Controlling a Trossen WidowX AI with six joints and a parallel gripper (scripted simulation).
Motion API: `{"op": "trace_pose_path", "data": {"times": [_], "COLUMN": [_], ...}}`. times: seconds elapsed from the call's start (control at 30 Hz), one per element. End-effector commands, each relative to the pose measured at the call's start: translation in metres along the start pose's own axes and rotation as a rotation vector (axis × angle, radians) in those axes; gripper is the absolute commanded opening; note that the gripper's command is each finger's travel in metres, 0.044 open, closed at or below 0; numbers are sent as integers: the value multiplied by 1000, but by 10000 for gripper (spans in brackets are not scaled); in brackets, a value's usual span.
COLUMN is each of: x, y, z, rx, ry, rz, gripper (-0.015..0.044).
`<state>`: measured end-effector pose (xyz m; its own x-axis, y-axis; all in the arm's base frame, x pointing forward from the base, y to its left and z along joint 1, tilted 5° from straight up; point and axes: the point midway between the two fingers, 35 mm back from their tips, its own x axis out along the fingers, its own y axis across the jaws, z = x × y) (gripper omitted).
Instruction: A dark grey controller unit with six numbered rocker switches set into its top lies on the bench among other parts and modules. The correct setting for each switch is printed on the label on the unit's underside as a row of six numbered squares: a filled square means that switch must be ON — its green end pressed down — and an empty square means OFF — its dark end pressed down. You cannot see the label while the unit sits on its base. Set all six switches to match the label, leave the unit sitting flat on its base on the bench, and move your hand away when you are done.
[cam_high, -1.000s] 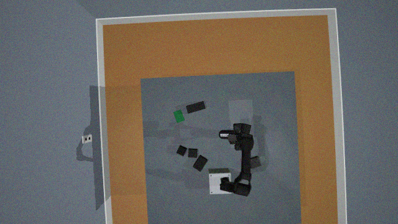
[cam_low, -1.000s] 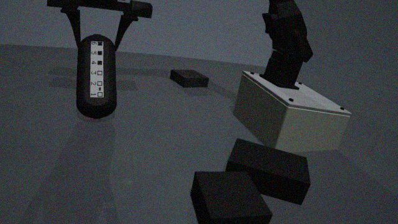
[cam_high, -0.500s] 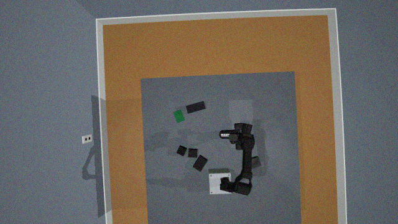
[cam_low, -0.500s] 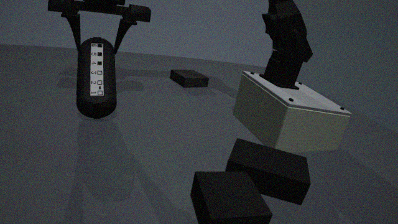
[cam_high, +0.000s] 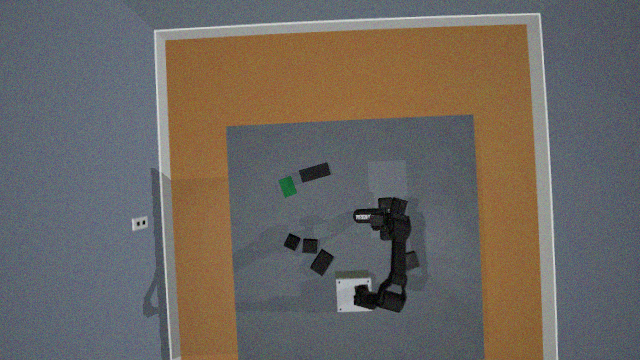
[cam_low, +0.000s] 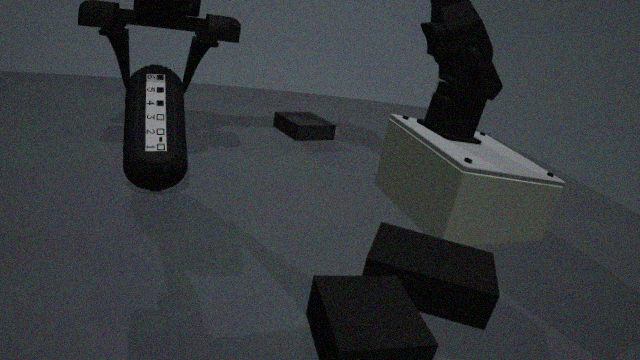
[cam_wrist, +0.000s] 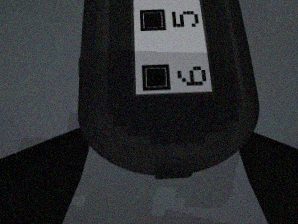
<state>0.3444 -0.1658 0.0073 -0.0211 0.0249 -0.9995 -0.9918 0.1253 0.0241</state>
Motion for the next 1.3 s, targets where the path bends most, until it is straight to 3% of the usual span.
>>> {"op": "trace_pose_path", "data": {"times": [0.0,1.27], "x": [9,36], "y": [4,4], "z": [2,-13], "rx": [-8,-8], "ry": [-11,-10], "rz": [19,20], "gripper": [335,335]}}
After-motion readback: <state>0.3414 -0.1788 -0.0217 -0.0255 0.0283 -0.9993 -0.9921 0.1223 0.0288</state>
